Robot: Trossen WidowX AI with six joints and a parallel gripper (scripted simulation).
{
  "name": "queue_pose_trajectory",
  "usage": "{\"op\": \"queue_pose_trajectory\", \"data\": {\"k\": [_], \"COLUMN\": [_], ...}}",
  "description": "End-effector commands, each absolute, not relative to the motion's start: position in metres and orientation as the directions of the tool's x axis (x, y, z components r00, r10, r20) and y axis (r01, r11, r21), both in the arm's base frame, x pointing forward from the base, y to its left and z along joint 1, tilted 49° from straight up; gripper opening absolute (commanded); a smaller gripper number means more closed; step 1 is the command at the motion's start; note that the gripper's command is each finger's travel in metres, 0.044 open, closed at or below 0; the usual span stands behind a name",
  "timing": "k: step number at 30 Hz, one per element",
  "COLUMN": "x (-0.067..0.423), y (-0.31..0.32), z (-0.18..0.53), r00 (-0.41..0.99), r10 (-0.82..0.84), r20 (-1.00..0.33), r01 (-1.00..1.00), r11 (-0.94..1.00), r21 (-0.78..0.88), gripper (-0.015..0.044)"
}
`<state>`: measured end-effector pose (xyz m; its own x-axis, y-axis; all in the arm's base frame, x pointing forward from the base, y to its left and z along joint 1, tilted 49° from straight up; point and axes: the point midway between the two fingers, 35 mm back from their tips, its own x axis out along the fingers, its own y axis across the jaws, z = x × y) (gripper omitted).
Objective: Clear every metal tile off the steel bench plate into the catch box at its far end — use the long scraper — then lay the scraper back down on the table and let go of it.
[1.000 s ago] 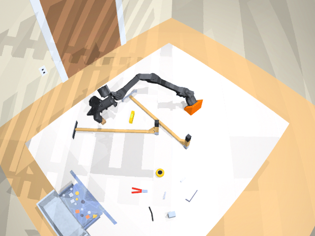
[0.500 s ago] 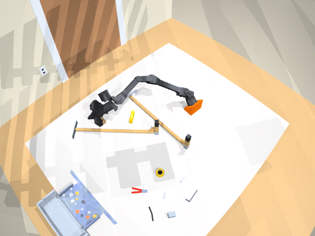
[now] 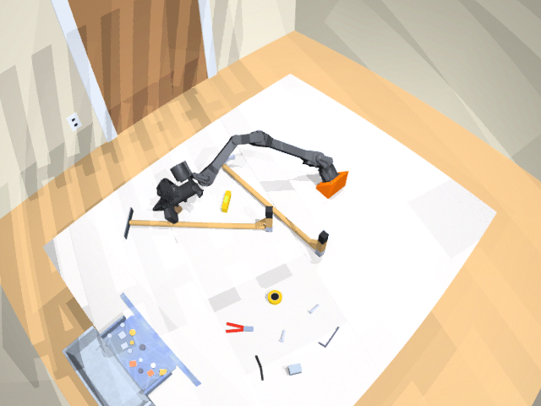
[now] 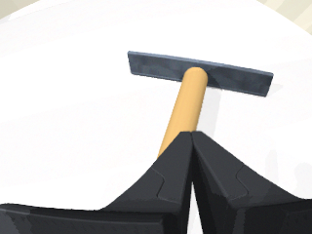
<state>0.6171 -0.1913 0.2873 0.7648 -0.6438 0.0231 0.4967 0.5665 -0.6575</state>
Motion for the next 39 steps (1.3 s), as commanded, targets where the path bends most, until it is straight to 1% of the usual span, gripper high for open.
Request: {"op": "queue_pose_trajectory", "data": {"k": [1,27,39], "x": [0.617,0.607,0.606], "y": [-0.200,-0.250,-0.251], "z": [0.274,0.230,0.229], "r00": [0.766,0.766,0.766], "r10": [-0.643,-0.643,-0.643], "r20": [0.013,0.015,0.015], "r01": [0.489,0.489,0.489], "r11": [0.570,0.568,0.567], "r21": [-0.661,-0.662,-0.662], "gripper": [0.0000,0.0000,0.0000]}}
